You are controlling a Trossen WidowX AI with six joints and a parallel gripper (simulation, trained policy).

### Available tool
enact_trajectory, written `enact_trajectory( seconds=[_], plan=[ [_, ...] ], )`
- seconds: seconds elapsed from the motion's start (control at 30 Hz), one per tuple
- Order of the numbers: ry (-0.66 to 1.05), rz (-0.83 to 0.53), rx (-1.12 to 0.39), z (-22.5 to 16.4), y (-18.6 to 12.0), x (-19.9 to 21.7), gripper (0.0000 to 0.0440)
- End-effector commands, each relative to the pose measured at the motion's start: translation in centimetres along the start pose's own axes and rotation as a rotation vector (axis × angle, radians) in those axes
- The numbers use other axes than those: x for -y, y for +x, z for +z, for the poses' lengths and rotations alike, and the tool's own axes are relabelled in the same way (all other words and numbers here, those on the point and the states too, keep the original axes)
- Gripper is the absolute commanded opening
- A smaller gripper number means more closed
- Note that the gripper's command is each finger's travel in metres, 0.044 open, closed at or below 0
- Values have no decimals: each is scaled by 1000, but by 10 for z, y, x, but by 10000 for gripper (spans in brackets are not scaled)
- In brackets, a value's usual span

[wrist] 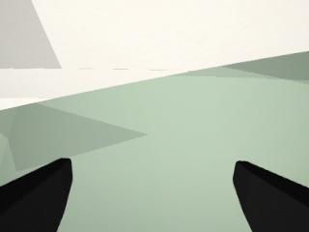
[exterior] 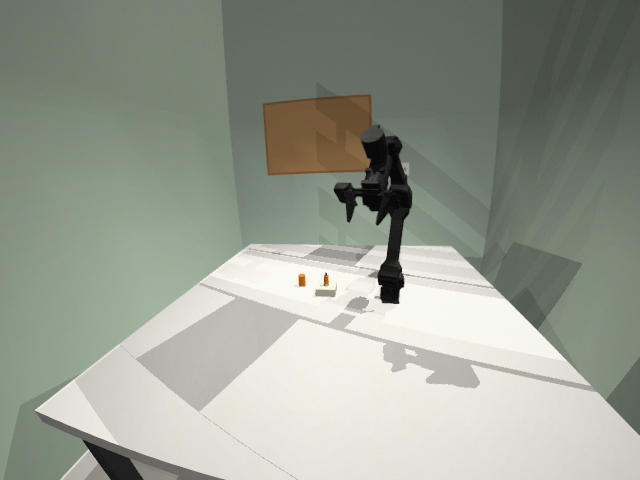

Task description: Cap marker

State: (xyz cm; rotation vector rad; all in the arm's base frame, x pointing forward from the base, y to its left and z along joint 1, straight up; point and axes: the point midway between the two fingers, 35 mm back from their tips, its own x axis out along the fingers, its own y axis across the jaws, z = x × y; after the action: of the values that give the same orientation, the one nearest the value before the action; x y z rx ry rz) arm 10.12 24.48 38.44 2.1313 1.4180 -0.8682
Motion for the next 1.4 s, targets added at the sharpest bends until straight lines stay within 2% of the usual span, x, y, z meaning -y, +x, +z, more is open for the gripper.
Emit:
enact_trajectory(
  seconds=[0.0,1.37],
  plan=[
    [24,10,25,0,7,-6,340],
    [290,153,213,19,48,-98,341]
  ],
)
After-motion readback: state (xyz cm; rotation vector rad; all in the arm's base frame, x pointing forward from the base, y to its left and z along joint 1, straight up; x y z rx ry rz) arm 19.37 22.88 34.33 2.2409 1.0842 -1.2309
